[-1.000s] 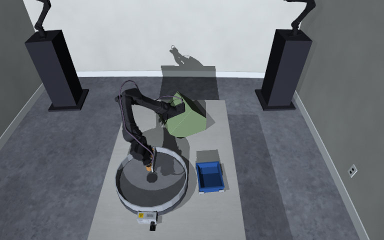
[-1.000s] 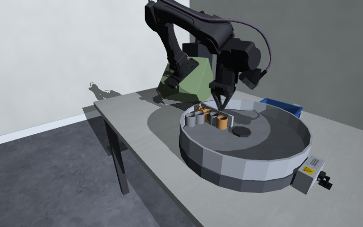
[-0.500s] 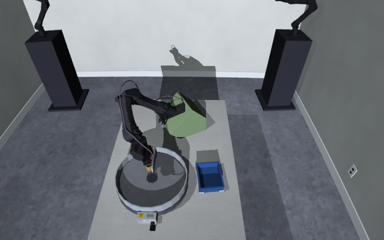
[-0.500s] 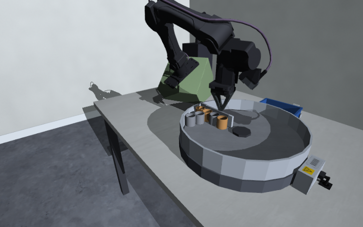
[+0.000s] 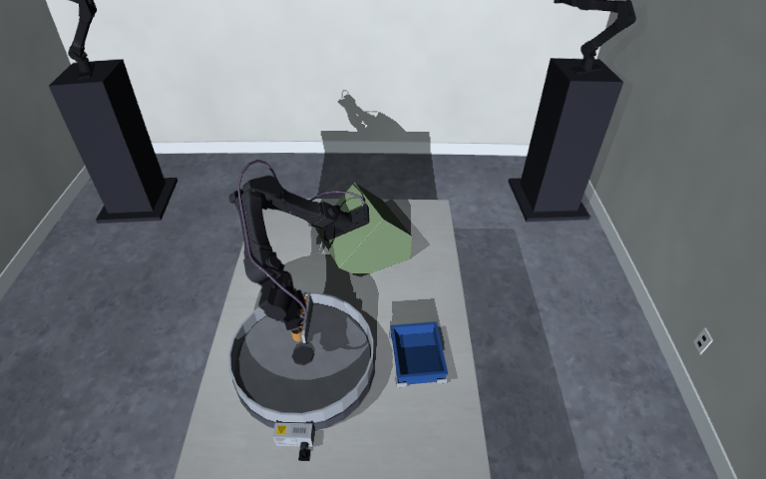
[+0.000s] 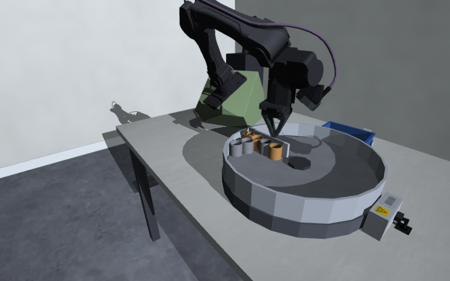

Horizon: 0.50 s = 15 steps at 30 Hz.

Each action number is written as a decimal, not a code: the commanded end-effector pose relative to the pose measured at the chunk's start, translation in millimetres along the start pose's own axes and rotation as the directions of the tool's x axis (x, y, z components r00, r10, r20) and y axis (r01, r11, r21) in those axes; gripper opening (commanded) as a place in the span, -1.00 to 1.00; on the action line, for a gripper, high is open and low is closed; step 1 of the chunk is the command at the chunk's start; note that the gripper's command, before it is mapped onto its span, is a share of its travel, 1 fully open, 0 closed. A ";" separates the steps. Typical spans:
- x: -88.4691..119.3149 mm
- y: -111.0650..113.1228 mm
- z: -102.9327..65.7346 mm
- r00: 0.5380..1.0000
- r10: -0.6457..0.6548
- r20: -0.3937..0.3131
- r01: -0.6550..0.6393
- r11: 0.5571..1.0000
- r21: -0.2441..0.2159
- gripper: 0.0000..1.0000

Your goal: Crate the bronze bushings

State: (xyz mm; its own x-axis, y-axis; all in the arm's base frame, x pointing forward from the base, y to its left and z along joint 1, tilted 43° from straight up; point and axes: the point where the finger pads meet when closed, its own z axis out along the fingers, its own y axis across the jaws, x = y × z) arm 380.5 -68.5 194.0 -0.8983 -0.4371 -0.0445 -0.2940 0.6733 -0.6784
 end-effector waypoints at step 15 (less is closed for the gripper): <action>-13.7 -4.8 0.1 0.997 0.016 0.070 -0.017 1.000 0.013 -0.70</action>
State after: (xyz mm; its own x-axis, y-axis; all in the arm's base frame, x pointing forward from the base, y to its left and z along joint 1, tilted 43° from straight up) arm 385.4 -79.5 180.7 -0.8998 -0.4347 -0.0372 -0.2974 0.6735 -0.6767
